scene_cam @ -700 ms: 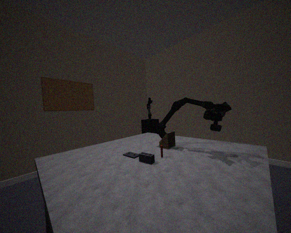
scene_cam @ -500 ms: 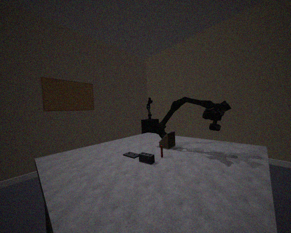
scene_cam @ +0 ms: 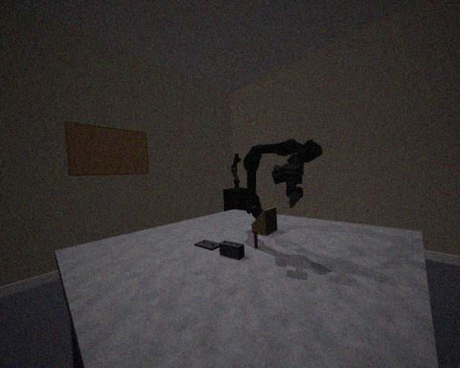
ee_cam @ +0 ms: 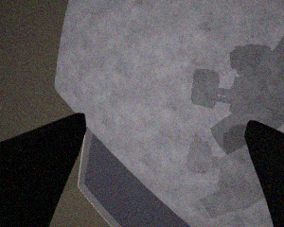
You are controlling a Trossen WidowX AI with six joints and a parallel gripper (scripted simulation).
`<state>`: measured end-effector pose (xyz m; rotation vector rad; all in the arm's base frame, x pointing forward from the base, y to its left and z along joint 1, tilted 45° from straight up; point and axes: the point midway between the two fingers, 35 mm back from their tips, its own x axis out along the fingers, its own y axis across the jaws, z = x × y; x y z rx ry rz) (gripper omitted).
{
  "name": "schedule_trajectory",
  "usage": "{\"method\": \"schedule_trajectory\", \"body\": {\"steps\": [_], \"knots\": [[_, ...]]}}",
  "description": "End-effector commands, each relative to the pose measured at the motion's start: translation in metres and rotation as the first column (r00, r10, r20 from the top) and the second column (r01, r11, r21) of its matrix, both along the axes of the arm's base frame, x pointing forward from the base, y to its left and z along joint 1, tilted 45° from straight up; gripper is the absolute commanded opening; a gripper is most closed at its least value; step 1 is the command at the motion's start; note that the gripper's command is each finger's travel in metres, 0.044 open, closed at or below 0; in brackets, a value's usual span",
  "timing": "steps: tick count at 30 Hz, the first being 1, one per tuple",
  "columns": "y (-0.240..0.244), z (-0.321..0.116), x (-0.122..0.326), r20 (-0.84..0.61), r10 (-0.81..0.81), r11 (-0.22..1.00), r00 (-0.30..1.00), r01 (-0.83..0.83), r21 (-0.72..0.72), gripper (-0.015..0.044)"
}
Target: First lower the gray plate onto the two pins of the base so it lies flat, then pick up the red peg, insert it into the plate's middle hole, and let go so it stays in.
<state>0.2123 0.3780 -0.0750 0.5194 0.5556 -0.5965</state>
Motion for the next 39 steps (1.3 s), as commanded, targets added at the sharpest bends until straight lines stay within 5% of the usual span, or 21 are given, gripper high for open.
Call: {"method": "schedule_trajectory", "body": {"steps": [1, 15, 23, 39], "knots": [[-0.041, 0.021, 0.039, -0.073, -0.128, 0.991, 0.989, 0.124, -0.06, 0.044], [-0.198, 0.106, 0.123, -0.289, -0.555, 0.831, 0.78, 0.529, -0.172, 0.044], [-0.236, 0.058, 0.136, -0.286, -0.556, 0.831, 0.78, 0.529, -0.172, 0.044], [-0.255, 0.04, 0.138, -0.286, -0.556, 0.831, 0.781, 0.529, -0.172, 0.044]]}}
